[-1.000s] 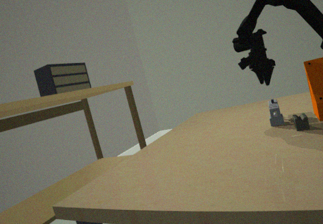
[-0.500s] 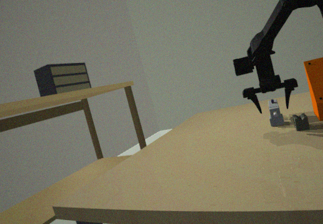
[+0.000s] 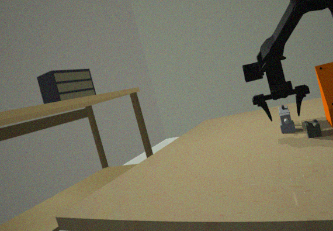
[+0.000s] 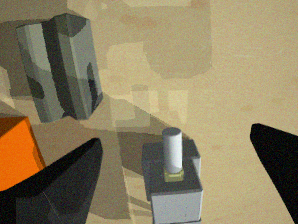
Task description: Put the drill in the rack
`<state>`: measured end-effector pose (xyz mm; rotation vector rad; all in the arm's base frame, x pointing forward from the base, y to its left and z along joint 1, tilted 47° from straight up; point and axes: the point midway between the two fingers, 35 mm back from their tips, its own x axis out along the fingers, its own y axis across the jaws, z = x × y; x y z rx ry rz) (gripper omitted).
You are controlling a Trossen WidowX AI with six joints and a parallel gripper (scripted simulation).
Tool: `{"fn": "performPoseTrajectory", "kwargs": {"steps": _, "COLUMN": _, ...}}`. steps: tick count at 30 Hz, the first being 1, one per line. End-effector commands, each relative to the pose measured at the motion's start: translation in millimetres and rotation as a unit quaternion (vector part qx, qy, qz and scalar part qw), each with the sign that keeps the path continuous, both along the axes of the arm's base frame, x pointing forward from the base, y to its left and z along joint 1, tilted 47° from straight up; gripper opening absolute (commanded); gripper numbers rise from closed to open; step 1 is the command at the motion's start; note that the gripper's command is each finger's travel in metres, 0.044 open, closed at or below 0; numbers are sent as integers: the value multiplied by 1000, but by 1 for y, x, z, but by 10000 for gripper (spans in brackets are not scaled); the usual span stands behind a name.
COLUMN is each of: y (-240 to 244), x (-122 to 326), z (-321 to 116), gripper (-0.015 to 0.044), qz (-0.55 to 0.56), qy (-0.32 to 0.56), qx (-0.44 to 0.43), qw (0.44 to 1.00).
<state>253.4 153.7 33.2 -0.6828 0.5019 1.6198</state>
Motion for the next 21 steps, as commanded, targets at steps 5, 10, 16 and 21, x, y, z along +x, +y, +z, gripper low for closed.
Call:
{"fn": "performPoseTrajectory", "kwargs": {"steps": 5, "y": 7, "x": -1, "z": -11, "gripper": 440, "qz": 0, "qy": 4, "qx": 1, "qw": 1000}}
{"fn": "performPoseTrajectory", "kwargs": {"steps": 10, "y": 11, "x": -1, "z": -18, "gripper": 440, "qz": 0, "qy": 4, "qx": 1, "qw": 1000}}
{"fn": "performPoseTrajectory", "kwargs": {"steps": 16, "y": 16, "x": -2, "z": -26, "gripper": 440, "qz": 0, "qy": 4, "qx": 1, "qw": 1000}}
{"fn": "performPoseTrajectory", "kwargs": {"steps": 21, "y": 20, "x": -3, "z": -32, "gripper": 440, "qz": 0, "qy": 4, "qx": 2, "qw": 1000}}
